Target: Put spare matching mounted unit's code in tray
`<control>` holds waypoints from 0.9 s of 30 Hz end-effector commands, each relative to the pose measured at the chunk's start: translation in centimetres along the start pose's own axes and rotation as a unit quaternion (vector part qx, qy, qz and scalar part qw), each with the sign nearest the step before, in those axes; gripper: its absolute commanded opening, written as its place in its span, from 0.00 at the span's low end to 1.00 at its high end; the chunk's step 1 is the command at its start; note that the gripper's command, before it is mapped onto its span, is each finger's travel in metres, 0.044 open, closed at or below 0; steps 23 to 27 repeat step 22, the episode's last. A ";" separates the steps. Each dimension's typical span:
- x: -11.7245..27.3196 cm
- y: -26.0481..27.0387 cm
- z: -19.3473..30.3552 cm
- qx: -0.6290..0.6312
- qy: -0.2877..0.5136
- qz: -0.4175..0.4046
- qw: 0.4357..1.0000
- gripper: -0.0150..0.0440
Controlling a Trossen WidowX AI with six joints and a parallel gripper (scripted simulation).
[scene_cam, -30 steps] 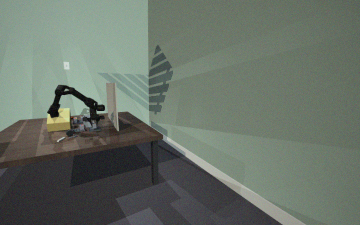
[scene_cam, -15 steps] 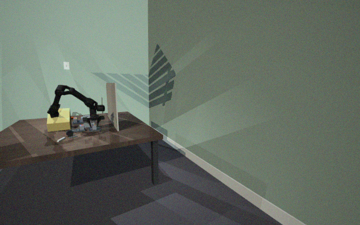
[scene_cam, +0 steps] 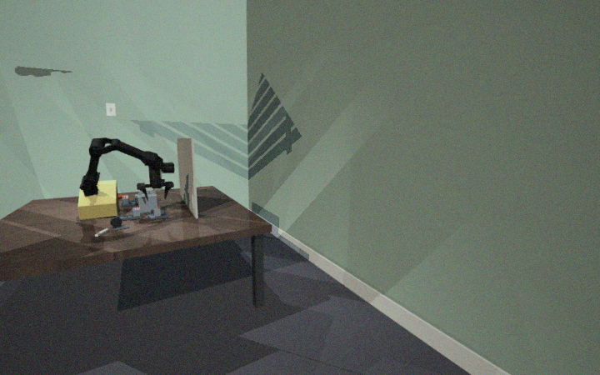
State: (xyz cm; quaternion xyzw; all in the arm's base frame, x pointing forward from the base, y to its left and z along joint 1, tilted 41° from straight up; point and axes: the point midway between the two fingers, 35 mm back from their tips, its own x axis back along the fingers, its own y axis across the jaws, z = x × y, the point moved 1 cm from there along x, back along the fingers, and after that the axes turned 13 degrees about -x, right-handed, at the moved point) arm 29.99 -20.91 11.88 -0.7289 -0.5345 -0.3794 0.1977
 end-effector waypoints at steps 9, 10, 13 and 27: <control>3.3 -0.1 -0.2 -0.002 -0.001 -0.010 1.000 1.00; 3.3 -0.1 -0.2 -0.002 -0.001 -0.010 1.000 1.00; 3.3 -0.1 -0.2 -0.002 -0.001 -0.010 1.000 1.00; 3.3 -0.1 -0.2 -0.002 -0.001 -0.010 1.000 1.00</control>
